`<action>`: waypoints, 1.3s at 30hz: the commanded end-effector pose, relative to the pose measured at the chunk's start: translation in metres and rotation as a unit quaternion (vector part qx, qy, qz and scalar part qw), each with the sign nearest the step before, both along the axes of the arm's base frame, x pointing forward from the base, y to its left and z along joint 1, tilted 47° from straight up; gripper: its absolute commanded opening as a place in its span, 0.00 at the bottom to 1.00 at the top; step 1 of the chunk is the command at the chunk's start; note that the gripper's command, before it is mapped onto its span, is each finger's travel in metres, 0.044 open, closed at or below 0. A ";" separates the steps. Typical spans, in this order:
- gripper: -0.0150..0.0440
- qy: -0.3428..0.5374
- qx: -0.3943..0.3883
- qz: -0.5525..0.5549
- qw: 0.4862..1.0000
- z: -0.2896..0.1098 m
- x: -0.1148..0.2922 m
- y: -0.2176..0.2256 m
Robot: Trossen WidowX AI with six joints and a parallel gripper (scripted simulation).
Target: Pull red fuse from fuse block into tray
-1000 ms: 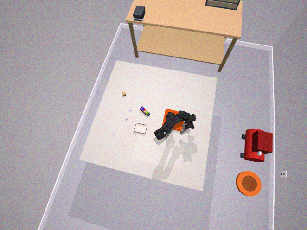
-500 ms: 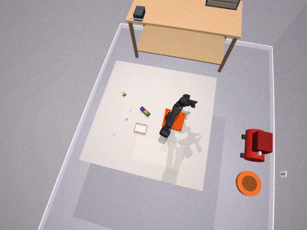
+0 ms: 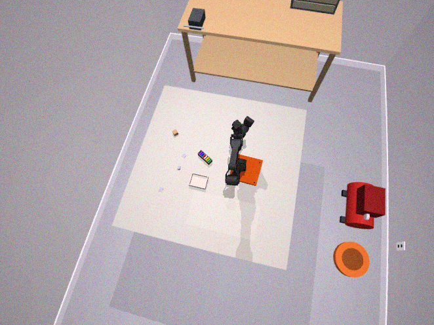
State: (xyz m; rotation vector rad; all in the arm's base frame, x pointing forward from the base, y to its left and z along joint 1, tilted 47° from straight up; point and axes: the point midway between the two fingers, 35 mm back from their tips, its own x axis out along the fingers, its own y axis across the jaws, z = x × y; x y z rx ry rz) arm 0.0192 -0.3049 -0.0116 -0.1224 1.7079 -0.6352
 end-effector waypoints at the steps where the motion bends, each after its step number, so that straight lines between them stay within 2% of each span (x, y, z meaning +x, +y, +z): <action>1: 0.36 -0.043 0.067 0.117 0.990 -0.014 0.063 0.012; 7: 0.36 -0.103 0.174 0.289 0.936 -0.028 0.154 0.058; 14: 0.36 -0.157 0.300 0.449 0.827 -0.032 0.234 0.143; 20: 0.36 -0.190 0.409 0.544 0.707 -0.026 0.277 0.232; 26: 0.36 -0.213 0.507 0.599 0.582 -0.016 0.294 0.319; 39: 0.36 -0.214 0.511 0.601 0.577 -0.020 0.292 0.320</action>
